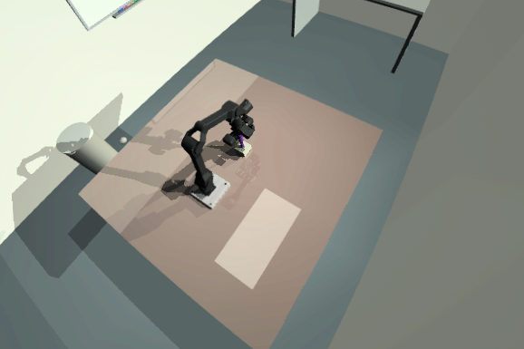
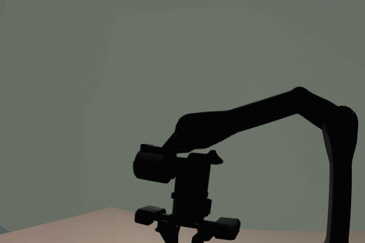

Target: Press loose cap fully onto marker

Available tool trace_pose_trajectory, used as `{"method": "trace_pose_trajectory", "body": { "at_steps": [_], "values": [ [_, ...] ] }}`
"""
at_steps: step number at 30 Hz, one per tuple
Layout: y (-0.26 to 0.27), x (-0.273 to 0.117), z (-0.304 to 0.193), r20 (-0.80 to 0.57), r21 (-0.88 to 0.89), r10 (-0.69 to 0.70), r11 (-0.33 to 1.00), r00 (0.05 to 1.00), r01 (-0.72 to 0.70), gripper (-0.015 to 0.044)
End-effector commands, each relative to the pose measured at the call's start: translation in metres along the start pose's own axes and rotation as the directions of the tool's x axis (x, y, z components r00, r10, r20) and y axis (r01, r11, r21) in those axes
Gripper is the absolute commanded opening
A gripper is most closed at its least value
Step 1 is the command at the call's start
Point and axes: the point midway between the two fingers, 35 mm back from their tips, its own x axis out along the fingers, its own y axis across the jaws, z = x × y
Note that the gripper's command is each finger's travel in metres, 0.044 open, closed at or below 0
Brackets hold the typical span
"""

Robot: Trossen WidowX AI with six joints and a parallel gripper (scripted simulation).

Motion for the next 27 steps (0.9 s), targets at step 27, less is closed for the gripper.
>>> {"method": "trace_pose_trajectory", "body": {
  "at_steps": [27],
  "values": [
    [0.0, 0.046, 0.001, 0.003, -0.003, -0.004, 1.0, 1.0, 0.004, 0.0]
  ]
}}
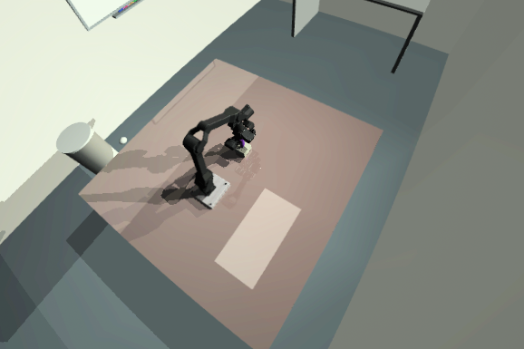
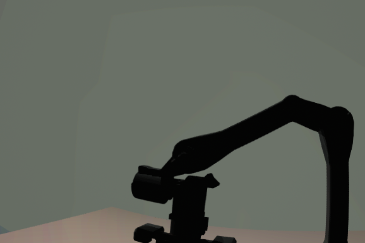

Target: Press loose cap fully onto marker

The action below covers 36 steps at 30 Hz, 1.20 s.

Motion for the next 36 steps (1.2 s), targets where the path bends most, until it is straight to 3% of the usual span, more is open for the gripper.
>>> {"method": "trace_pose_trajectory", "body": {
  "at_steps": [1, 25, 36],
  "values": [
    [-0.0015, 0.0074, 0.0001, 0.002, -0.001, -0.004, 1.0, 1.0, 0.004, 0.0],
    [-0.0023, 0.0135, 0.0001, 0.002, -0.001, -0.004, 1.0, 1.0, 0.004, 0.0],
    [-0.0018, 0.0126, 0.0003, 0.003, -0.001, -0.003, 1.0, 1.0, 0.003, 0.0289]
  ]
}}
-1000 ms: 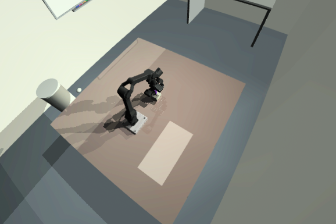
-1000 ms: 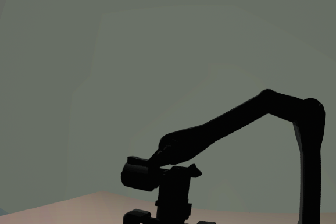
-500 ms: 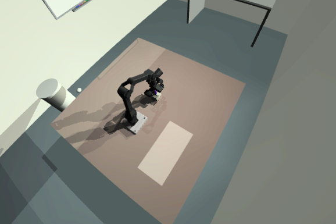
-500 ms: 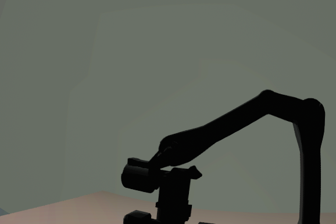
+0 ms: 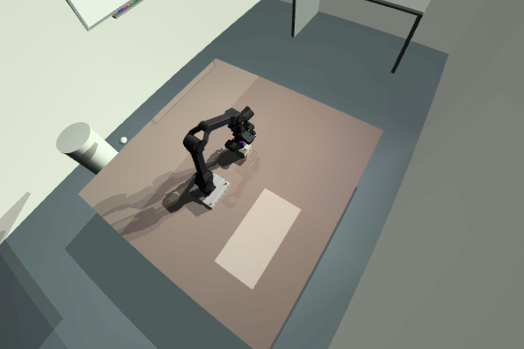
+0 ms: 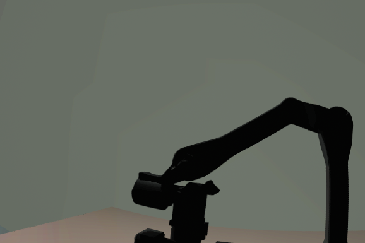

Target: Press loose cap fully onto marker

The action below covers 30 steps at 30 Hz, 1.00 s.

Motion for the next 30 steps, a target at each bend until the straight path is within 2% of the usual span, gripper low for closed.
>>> {"method": "trace_pose_trajectory", "body": {
  "at_steps": [1, 6, 9, 14, 18, 20, 24, 27, 30],
  "values": [
    [0.0, 0.0, 0.0, 0.0, 0.0, 0.0, 1.0, 1.0, 0.0, 0.0315],
    [0.0, 0.0, 0.0, 0.0, 0.0, 0.0, 1.0, 1.0, 0.0, 0.044],
    [0.001, -0.008, 0.0, 0.0, 0.0, 0.0, 1.0, 1.0, 0.0, 0.044],
    [0.001, -0.067, 0.0, 0.0, 0.0, 0.0, 1.0, 1.0, 0.0, 0.044],
    [0.0, -0.075, 0.0, 0.0, 0.0, 0.0, 1.0, 1.0, 0.0, 0.044],
    [0.0, -0.075, 0.0, 0.0, -0.061, 0.0, 0.998, 1.0, 0.0, 0.0387],
    [0.0, -0.073, 0.001, 0.0, -0.411, 0.0, 0.912, 1.0, 0.0, 0.0282],
    [0.0, -0.071, 0.001, 0.0, -0.652, 0.0, 0.759, 1.0, 0.0, 0.0204],
    [0.0, -0.069, 0.001, -0.001, -0.839, -0.001, 0.544, 1.0, 0.0, 0.0125]
  ]
}}
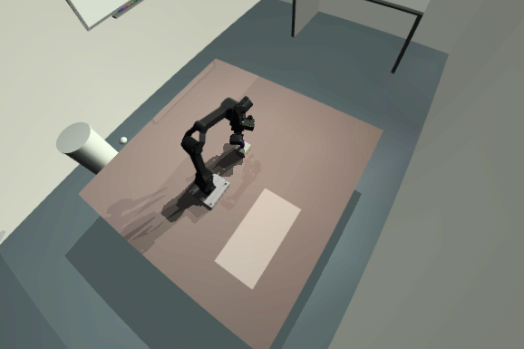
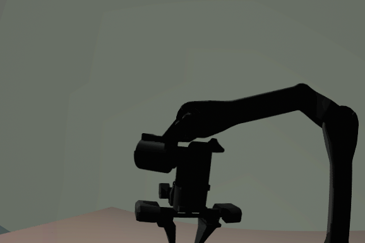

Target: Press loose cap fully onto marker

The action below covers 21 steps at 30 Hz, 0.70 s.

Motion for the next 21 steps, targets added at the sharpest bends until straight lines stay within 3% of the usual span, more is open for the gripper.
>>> {"method": "trace_pose_trajectory", "body": {
  "at_steps": [1, 5, 7, 21],
  "values": [
    [-0.0005, 0.0038, 0.0007, -0.002, -0.506, -0.001, 0.863, 1.0, 0.0, 0.0099],
    [-0.0007, 0.0061, 0.0011, -0.002, -0.791, -0.001, 0.612, 1.0, -0.001, 0.0],
    [-0.0008, 0.0068, 0.0013, -0.002, -0.859, -0.001, 0.511, 1.0, -0.001, 0.0],
    [-0.0008, 0.0069, 0.0013, -0.002, -0.867, -0.001, 0.498, 1.0, -0.001, 0.0]
  ]
}}
